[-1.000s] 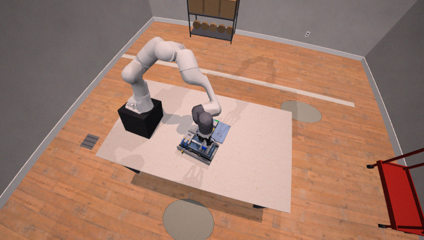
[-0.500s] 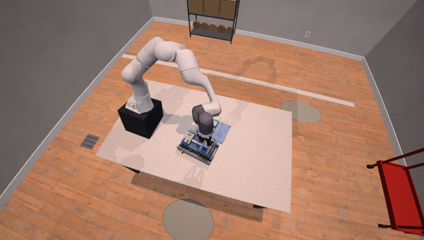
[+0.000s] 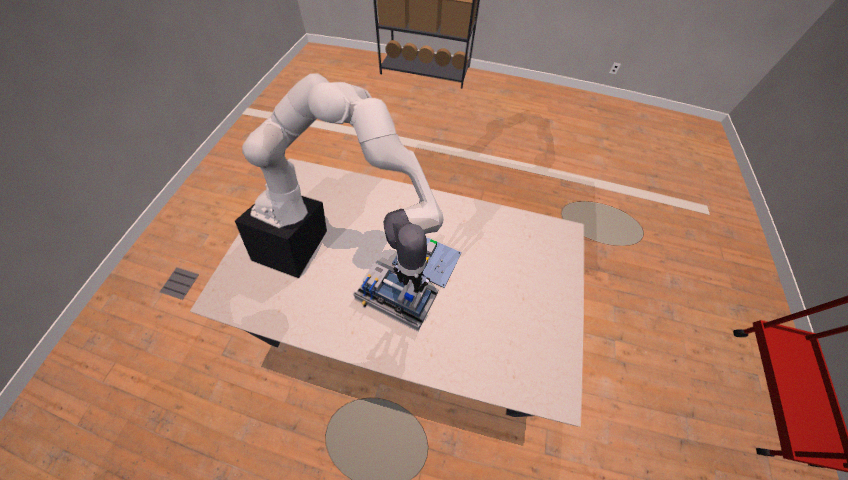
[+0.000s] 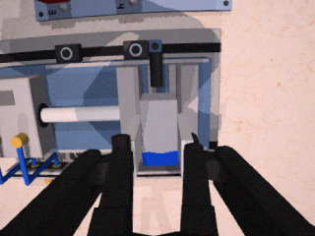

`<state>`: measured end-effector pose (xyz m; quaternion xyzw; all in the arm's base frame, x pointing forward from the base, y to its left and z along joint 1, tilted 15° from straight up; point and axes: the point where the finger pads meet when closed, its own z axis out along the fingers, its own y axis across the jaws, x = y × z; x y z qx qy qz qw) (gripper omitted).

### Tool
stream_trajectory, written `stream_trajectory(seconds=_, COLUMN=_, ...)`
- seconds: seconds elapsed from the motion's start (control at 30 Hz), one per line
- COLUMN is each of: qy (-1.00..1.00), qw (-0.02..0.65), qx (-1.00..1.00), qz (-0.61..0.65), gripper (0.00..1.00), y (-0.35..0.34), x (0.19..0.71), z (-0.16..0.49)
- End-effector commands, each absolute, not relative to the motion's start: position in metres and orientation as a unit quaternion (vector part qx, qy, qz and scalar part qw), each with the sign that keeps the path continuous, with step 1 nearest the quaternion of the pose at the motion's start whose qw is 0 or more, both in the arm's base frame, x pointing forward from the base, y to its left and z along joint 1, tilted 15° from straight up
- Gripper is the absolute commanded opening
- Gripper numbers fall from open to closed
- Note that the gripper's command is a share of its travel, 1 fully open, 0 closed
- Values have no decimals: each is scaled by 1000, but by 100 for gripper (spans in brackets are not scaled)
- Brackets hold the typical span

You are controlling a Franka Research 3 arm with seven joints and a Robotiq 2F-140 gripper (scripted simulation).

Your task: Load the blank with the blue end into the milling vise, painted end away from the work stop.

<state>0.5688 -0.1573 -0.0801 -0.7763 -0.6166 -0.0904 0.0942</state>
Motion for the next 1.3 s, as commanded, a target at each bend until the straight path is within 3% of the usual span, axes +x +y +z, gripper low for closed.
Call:
stream_trajectory(seconds=0.0, qy=-618, qw=93, qx=-776, qz=-91, gripper=0, y=-159, x=569, z=-78)
stream_trajectory(seconds=1.27, qy=-618, qw=93, qx=-776, qz=-91, gripper=0, y=-160, x=568, z=-75)
